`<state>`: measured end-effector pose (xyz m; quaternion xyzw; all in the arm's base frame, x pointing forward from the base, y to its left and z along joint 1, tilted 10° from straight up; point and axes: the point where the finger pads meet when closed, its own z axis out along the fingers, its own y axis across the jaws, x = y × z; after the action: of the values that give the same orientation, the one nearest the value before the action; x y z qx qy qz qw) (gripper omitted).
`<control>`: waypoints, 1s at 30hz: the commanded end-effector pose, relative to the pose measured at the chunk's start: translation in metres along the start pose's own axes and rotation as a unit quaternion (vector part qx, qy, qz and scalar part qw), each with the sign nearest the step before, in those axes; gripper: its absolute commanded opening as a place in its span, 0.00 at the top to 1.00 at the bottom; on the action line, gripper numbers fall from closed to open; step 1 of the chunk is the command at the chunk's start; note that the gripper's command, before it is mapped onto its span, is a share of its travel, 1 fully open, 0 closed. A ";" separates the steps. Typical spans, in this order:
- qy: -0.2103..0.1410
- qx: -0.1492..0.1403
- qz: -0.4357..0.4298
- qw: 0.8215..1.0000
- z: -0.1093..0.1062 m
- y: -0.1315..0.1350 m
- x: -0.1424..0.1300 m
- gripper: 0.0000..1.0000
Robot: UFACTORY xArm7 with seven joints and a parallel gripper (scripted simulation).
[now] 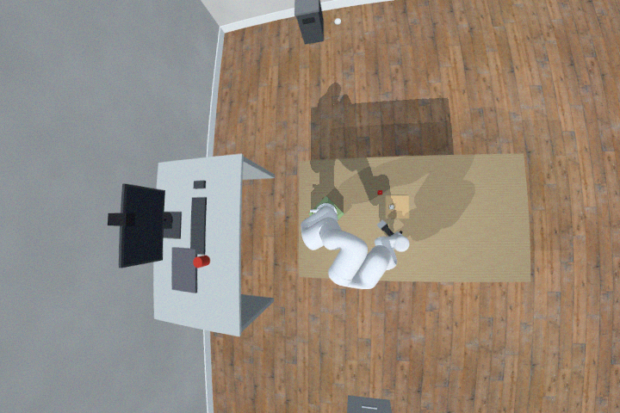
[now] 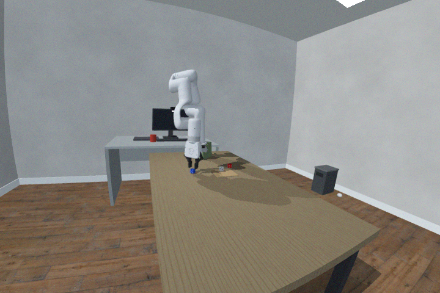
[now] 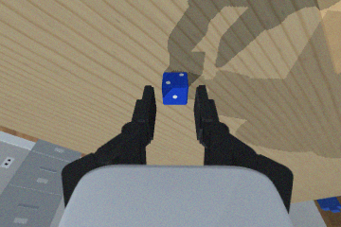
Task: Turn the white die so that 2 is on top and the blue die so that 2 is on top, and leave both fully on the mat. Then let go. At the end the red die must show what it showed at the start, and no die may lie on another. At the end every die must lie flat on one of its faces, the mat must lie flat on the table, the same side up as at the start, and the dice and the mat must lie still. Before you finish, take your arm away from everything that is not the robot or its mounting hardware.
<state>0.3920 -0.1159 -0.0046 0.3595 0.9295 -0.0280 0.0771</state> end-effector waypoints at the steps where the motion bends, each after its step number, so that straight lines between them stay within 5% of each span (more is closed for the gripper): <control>1: -0.001 0.000 0.000 1.000 0.003 0.001 -0.001 0.58; 30: -0.001 0.000 0.000 1.000 0.027 0.001 -0.001 0.58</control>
<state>0.3954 -0.1189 -0.0318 0.3595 0.9296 -0.0280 0.0769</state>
